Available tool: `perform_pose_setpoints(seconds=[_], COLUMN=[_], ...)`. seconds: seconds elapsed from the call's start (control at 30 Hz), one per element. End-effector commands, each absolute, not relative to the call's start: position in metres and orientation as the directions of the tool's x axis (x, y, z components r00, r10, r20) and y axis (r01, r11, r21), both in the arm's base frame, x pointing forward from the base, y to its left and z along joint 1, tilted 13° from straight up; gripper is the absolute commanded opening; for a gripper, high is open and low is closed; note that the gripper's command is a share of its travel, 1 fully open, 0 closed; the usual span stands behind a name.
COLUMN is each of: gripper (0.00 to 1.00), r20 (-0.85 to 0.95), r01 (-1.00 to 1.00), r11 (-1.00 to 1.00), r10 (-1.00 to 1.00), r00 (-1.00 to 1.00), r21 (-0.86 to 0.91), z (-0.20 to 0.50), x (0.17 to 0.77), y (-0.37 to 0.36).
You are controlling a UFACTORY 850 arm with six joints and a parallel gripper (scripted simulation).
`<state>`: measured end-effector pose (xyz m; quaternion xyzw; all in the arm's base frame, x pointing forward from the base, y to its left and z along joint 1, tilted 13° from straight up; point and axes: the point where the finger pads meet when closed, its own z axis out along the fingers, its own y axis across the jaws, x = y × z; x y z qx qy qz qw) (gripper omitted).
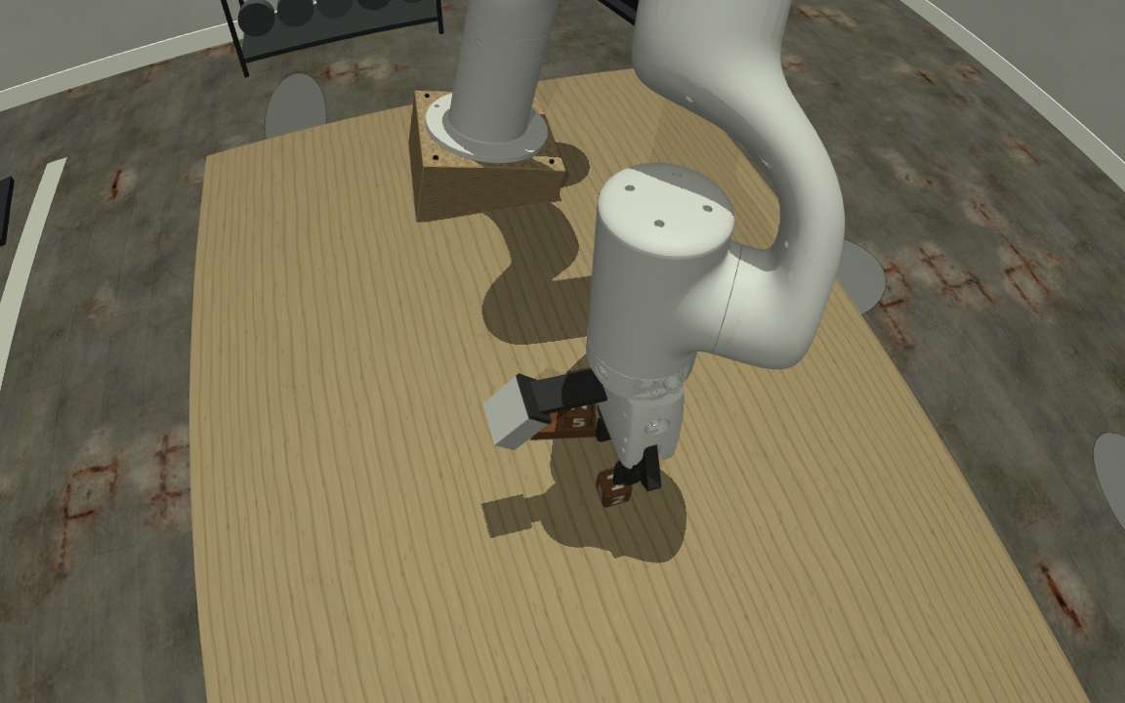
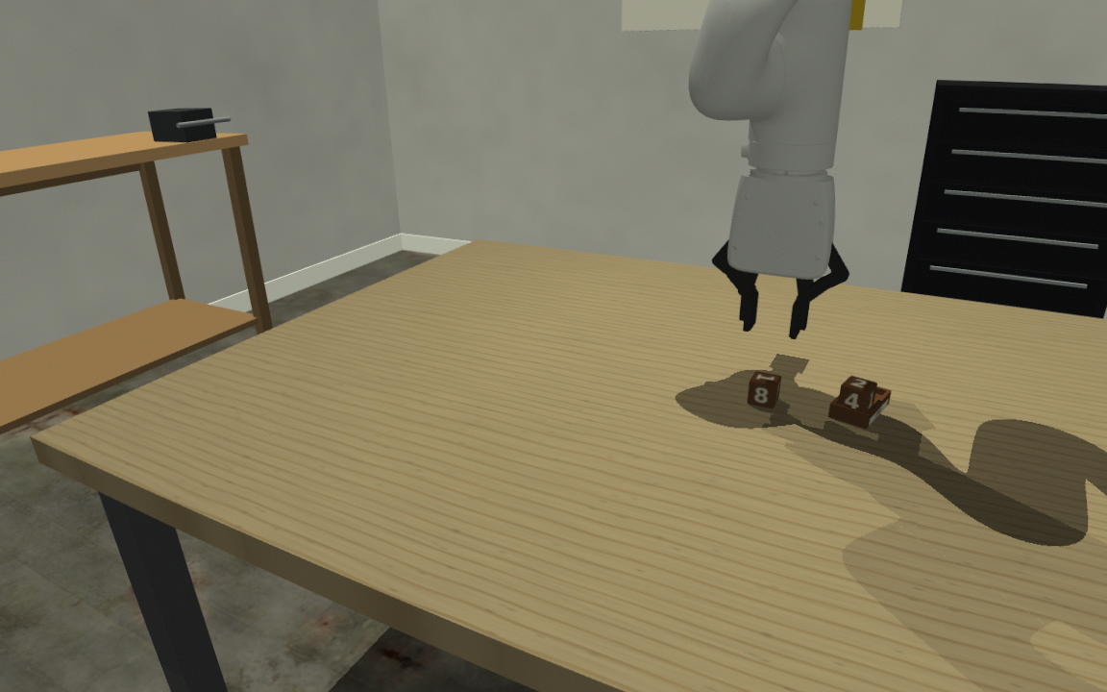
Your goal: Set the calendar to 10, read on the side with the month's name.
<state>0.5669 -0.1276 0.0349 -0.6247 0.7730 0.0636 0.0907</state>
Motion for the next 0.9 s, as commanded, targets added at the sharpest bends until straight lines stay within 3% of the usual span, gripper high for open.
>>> perform_pose_setpoints(seconds=[0.0, 0.87], gripper=[0.47, 0.47], r20=[-0.220, -0.220], r01=[-0.977, -0.977], r11=[0.212, 0.212], r10=[-0.954, -0.954], r00=[-0.203, -0.203], r21=[-0.017, -0.017], z=[0.034, 0.000], x=[0.568, 0.570], y=[-0.128, -0.120])
